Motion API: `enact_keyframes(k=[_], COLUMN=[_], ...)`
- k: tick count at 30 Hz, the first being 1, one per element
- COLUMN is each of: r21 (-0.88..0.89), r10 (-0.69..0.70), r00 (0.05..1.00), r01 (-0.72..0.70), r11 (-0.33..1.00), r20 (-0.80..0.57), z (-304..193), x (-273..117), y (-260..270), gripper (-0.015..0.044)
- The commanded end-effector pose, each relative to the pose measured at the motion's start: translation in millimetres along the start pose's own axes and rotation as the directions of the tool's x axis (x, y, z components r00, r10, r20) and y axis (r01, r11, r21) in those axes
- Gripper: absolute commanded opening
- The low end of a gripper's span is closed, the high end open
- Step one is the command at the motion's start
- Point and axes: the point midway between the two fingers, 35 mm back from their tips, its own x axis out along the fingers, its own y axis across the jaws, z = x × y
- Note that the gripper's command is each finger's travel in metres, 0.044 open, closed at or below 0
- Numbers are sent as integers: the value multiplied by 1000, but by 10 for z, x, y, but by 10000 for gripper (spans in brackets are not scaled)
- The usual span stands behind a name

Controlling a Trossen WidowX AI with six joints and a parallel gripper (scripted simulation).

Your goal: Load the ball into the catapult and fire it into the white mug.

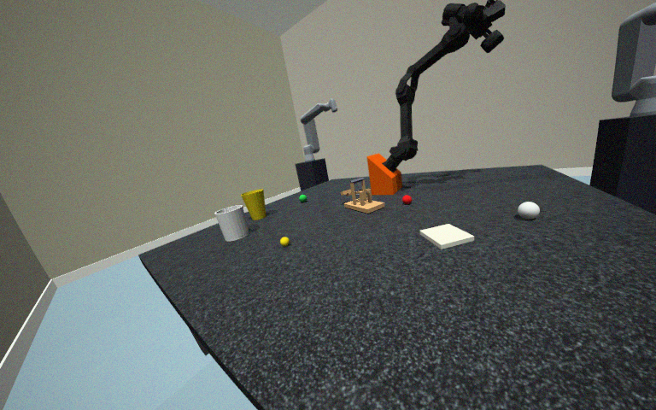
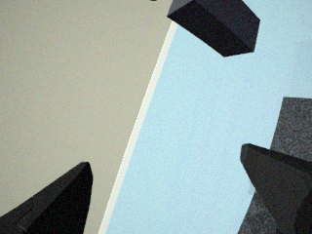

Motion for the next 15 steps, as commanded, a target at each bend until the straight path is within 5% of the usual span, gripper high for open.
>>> enact_keyframes(k=[1, 15], r21=[4, 46], r10=[2, -151], r00=[1000, 970], r01=[-2, 145], r11=[1000, 988], r20=[4, 190], z=[5, 553], x=[-1, 14], y=[-2, -1127], gripper=[426, 440])
